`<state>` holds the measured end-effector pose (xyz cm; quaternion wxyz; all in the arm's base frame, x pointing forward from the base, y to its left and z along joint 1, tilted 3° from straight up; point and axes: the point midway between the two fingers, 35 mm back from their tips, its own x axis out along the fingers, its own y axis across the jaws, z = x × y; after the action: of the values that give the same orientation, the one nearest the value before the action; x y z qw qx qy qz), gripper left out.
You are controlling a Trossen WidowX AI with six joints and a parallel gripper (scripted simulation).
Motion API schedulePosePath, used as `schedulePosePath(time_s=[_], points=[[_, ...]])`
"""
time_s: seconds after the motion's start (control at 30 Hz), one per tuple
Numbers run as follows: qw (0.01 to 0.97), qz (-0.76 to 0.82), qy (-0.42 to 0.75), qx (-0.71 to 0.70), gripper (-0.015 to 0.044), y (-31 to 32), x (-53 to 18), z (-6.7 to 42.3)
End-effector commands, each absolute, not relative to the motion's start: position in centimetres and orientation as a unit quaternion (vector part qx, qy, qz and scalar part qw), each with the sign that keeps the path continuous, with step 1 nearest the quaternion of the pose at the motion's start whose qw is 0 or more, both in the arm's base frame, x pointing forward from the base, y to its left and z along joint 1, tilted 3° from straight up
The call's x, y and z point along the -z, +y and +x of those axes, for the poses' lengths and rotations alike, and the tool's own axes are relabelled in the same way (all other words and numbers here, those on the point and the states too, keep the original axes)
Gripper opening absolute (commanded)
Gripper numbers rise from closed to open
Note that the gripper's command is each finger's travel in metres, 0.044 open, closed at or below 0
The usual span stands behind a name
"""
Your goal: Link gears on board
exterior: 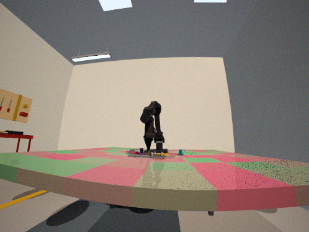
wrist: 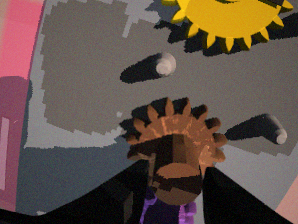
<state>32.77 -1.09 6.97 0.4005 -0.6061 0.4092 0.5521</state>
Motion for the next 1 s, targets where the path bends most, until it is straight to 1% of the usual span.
schedulePosePath(time_s=[0.0, 0.23, 0.33, 0.4, 0.7, 0.73, 0.97], points=[[0.414, -0.597, 0.421, -0.542, 0.014, -1.0, -7.5, 32.8], [0.429, -0.587, 0.434, -0.532, 0.014, -0.8, -11.3, 32.6], [0.43, -0.586, 0.436, -0.531, 0.014, -0.8, -11.8, 32.5], [0.438, -0.579, 0.443, -0.526, 0.0193, -0.1, -10.8, 32.5], [0.582, -0.432, 0.569, -0.389, 0.0429, 8.7, -10.3, 29.2], [0.595, -0.413, 0.581, -0.371, 0.044, 9.6, -10.2, 28.7], [0.656, -0.306, 0.635, -0.27, 0.044, 13.9, -9.9, 25.5]])
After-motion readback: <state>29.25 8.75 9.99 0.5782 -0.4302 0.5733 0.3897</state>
